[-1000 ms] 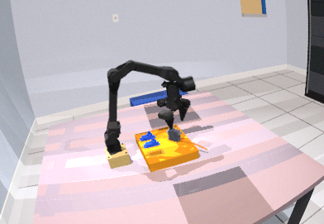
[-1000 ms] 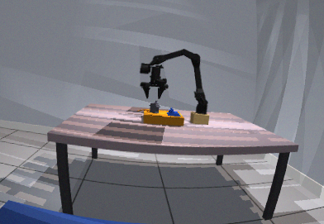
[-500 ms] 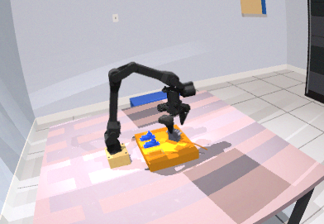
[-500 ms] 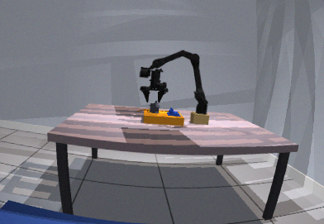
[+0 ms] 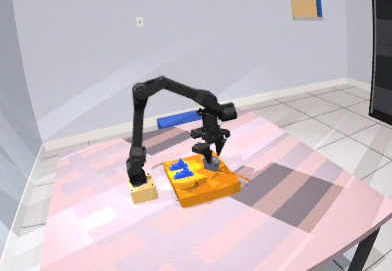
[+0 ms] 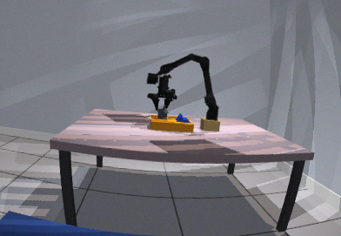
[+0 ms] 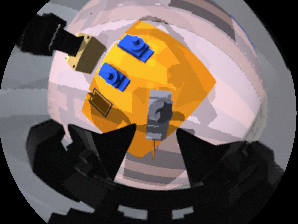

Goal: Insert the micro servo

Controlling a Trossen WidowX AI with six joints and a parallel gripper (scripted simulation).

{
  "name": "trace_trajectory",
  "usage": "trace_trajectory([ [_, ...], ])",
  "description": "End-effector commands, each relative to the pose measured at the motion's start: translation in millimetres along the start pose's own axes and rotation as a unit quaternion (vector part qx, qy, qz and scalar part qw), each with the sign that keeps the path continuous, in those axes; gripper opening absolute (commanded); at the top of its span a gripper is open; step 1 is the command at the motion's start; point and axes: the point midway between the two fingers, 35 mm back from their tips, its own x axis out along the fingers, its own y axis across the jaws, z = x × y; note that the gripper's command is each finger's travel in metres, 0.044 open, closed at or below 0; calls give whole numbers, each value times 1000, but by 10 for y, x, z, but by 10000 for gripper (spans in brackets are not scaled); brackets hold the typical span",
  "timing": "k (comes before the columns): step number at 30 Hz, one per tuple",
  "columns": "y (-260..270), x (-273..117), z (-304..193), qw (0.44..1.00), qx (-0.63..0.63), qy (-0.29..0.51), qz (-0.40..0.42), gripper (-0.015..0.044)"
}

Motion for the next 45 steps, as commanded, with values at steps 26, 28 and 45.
trace_trajectory([
  [26, 77, -283, 56, 1000, -3, -2, 1, 0],
  [28, 81, -283, 59, 1000, -3, -2, 1, 0],
  [45, 380, -280, 77, 1000, -3, -2, 2, 0],
])
